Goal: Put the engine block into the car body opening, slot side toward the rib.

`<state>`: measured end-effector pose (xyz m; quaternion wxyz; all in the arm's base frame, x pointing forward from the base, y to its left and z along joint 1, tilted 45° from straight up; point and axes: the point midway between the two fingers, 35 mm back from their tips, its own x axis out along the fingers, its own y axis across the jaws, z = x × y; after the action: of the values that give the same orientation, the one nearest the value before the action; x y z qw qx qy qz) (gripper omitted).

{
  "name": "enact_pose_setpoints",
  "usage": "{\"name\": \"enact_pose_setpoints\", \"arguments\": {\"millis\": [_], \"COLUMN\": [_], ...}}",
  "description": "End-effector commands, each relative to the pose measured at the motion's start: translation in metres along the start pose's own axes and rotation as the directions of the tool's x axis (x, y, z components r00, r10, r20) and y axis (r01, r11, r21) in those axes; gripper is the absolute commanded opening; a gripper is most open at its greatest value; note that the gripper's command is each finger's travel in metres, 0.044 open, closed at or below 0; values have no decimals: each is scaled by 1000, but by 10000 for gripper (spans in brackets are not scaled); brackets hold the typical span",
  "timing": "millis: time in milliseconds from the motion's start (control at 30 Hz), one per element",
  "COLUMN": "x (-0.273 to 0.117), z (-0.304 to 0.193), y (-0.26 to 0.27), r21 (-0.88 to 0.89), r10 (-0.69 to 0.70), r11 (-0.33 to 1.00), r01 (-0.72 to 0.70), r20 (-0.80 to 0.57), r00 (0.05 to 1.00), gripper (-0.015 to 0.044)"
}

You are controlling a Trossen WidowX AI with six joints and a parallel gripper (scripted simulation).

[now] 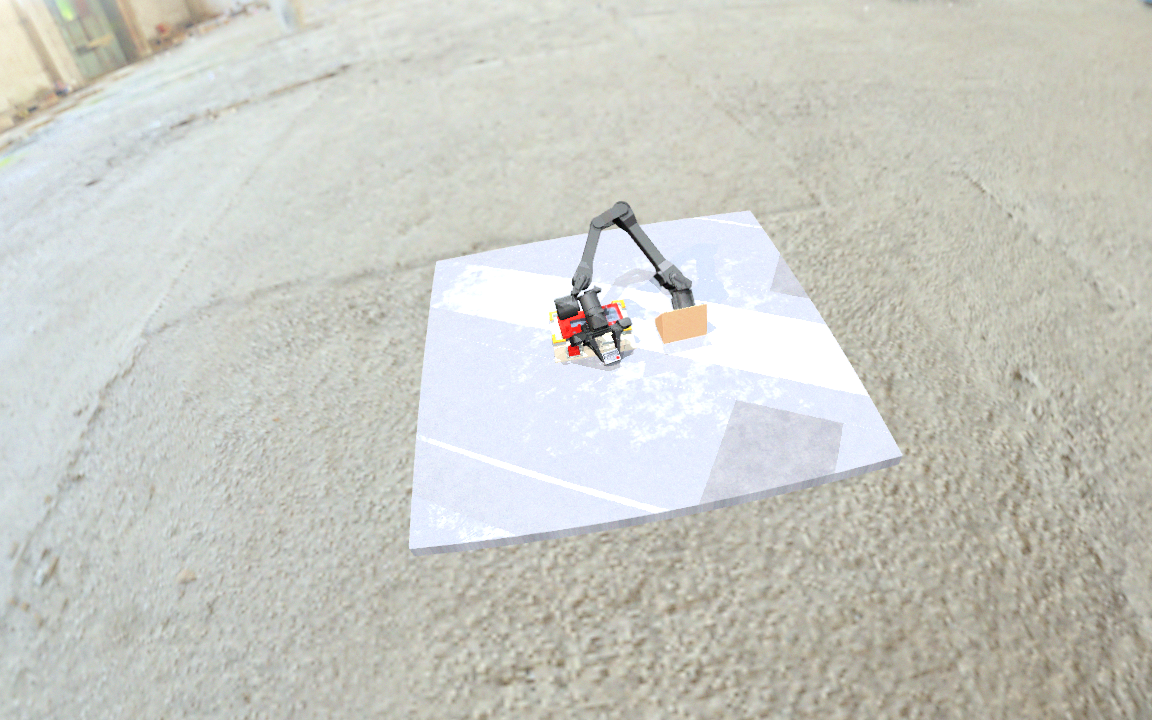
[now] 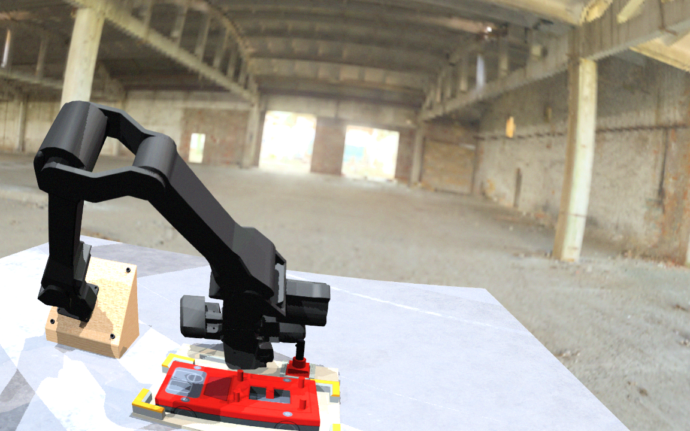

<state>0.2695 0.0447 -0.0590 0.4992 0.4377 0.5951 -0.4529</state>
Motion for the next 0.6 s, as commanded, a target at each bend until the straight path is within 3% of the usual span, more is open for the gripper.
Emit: {"name": "enact_pose_setpoints", "arguments": {"millis": [0, 67, 567], "x": [3, 4, 0], "z": [4, 5, 0], "y": [0, 0, 0], "r21": [21, 21, 2], "r10": [-11, -11, -2], "r11": [1000, 1000, 1000], "r01": [11, 11, 2], "r20": [3, 3, 0], "r00": [1000, 1000, 1000], "gripper": [0, 0, 394]}}
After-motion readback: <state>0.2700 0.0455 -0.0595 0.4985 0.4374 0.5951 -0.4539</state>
